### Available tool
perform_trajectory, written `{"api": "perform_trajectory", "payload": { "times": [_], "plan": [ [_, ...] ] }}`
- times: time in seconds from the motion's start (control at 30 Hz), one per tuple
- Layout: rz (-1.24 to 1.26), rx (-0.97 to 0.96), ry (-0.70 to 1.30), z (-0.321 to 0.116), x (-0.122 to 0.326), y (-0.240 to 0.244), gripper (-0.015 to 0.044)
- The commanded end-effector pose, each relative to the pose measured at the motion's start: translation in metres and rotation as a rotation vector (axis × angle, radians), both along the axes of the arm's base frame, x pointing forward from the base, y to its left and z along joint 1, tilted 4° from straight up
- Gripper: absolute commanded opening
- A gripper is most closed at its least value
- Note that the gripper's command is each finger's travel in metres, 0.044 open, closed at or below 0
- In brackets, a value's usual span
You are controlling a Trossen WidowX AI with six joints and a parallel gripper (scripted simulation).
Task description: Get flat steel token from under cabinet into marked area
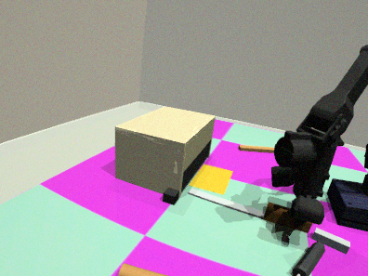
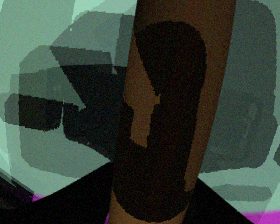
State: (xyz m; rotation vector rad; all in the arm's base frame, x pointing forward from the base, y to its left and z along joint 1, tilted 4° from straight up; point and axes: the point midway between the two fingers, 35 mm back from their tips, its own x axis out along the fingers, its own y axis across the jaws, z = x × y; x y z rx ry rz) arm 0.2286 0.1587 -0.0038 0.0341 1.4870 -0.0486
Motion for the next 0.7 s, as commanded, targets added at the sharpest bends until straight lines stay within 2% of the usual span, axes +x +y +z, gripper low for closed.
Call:
{"api": "perform_trajectory", "payload": {
  "times": [0.0, 0.67],
  "plan": [
    [-0.013, 0.001, -0.002, 0.001, 0.008, -0.001, 0.0],
    [-0.03, 0.002, -0.004, 0.004, 0.036, -0.003, 0.0]
  ]
}}
